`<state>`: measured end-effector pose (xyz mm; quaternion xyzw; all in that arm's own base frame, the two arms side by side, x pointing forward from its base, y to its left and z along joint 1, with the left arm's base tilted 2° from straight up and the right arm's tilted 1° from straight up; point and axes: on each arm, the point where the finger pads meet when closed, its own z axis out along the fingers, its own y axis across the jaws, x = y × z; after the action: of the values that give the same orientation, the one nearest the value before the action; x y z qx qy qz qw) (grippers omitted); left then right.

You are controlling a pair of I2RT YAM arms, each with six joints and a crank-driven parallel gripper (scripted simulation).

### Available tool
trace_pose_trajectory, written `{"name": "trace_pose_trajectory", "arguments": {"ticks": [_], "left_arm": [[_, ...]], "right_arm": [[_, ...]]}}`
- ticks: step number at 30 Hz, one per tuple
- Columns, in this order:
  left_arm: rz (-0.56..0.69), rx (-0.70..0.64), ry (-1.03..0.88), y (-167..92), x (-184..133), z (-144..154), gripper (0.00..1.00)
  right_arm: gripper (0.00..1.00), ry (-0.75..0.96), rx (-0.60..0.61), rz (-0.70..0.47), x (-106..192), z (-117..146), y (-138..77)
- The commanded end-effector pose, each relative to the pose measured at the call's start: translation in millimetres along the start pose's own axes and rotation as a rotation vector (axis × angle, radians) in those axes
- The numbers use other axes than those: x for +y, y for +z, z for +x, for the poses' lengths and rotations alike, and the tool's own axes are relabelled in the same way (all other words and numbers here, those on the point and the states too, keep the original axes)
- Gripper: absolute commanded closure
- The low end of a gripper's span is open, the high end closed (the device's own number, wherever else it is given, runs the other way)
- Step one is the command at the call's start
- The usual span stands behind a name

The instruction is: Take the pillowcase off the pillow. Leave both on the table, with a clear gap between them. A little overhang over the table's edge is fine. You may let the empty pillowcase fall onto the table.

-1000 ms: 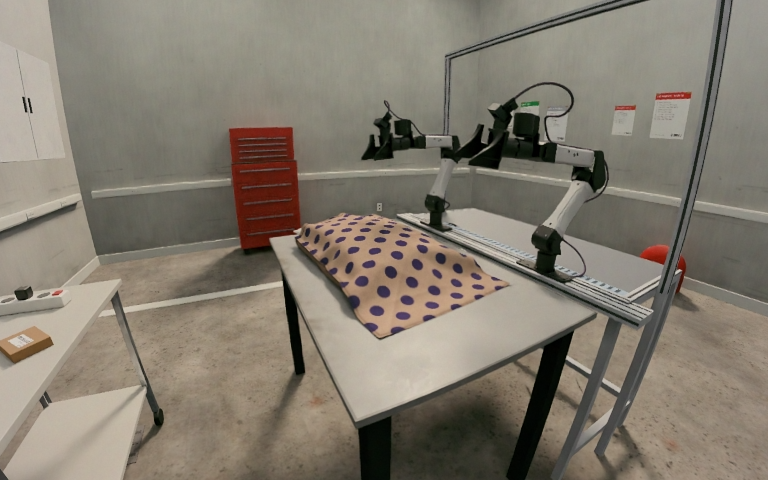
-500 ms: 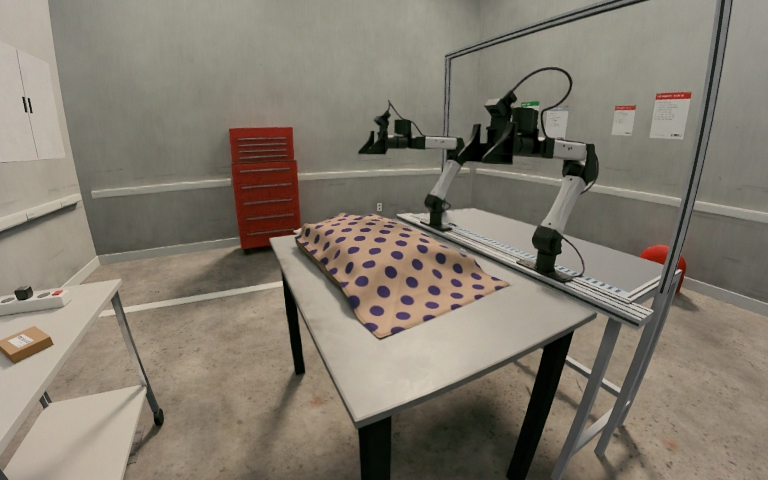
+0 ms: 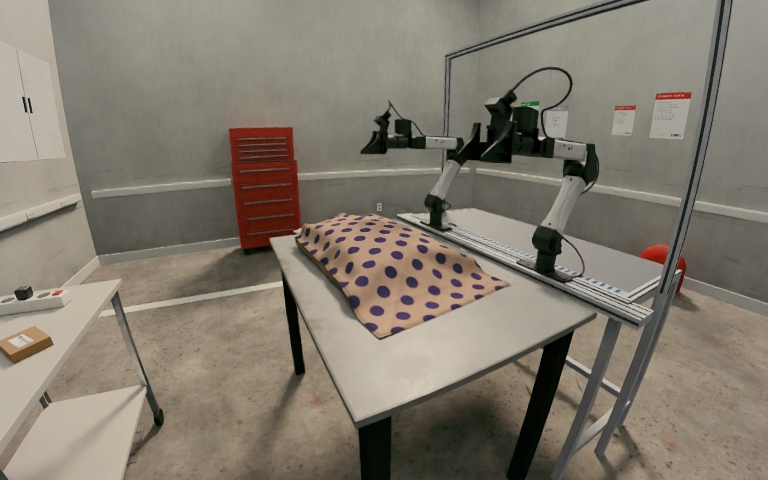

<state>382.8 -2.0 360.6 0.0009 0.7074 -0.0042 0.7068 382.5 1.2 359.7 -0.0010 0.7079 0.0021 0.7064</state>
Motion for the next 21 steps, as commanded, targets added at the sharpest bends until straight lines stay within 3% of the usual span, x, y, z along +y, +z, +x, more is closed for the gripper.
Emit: {"name": "trace_pose_trajectory", "arguments": {"ticks": [1,4,5,8,12,21], "left_arm": [[-0.023,-0.057,0.006,-3,6,-18,0.00],[-0.027,-0.036,0.008,1,8,-10,0.00],[-0.020,-0.036,0.008,1,5,-10,0.00],[-0.020,-0.036,0.007,1,5,-10,0.00],[-0.019,-0.036,0.007,1,5,-10,0.00],[-0.019,-0.036,0.006,1,5,-10,0.00]], "right_arm": [[0.54,-0.005,-0.015,0.012,-3,-11,-2],[0.54,-0.008,-0.014,0.020,-6,-9,-1],[0.54,0.013,0.055,0.009,-6,15,1],[0.54,0.049,0.074,-0.009,-7,8,-11],[0.54,0.135,0.233,-0.022,-15,47,-18],[0.54,0.290,0.409,0.014,-35,85,-42]]}}
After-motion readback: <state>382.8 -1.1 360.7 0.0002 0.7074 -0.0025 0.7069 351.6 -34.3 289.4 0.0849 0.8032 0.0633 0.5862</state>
